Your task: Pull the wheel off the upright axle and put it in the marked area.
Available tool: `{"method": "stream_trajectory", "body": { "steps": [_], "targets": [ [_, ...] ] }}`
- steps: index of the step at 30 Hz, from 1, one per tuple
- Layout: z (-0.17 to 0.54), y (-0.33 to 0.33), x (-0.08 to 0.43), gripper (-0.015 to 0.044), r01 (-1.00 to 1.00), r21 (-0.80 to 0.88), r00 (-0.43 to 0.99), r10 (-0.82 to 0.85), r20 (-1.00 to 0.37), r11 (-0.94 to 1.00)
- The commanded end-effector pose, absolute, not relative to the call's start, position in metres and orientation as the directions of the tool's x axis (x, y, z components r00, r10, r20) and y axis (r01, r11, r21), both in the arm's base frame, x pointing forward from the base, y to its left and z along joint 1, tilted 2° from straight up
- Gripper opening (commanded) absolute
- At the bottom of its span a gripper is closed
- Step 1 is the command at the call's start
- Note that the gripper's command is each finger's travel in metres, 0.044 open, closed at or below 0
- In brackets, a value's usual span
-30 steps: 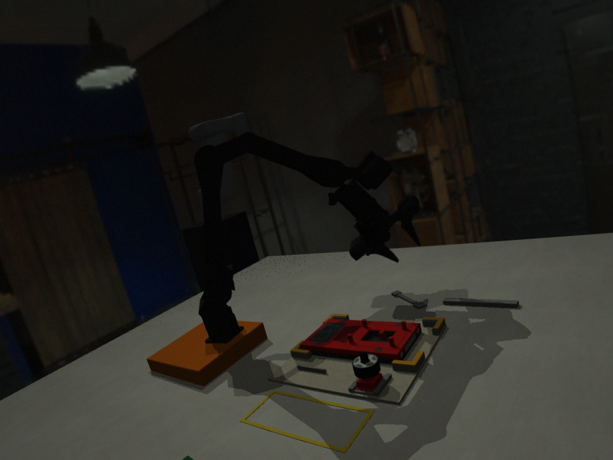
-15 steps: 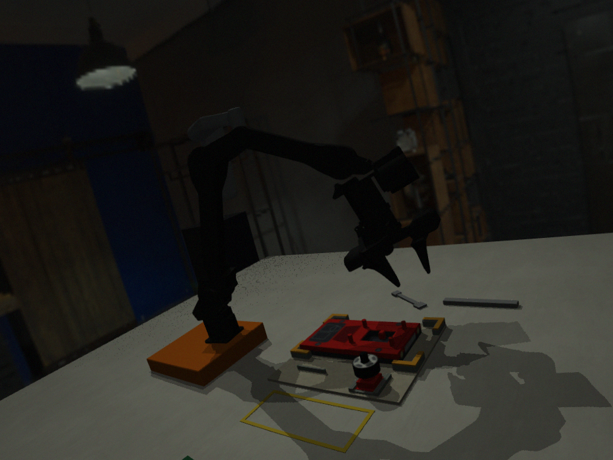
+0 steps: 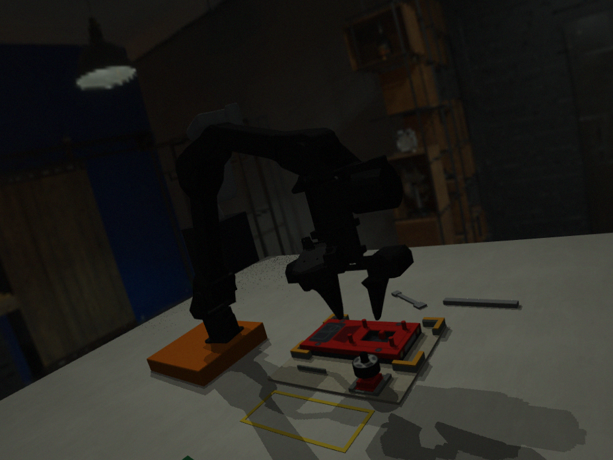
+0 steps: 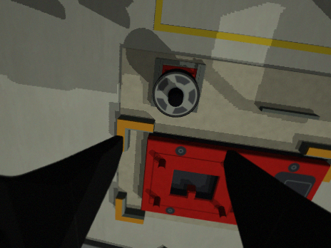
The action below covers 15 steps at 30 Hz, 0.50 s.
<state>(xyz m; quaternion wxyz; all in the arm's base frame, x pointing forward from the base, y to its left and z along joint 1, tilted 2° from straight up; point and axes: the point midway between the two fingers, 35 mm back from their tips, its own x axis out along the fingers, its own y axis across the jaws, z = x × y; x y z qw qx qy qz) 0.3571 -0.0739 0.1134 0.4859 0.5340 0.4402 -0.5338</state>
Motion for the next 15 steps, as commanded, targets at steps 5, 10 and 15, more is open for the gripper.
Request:
{"method": "stream_trajectory", "body": {
  "steps": [5,10,15],
  "targets": [
    [0.114,-0.087,0.355,0.03,0.989,0.015,0.01,-0.034,-0.999,-0.145],
    [0.115,-0.092,0.362,0.03,0.989,0.016,0.011,-0.034,-0.999,-0.145],
    [0.101,-0.093,0.363,0.03,0.989,0.016,0.011,-0.034,-0.999,-0.145]
  ]
}}
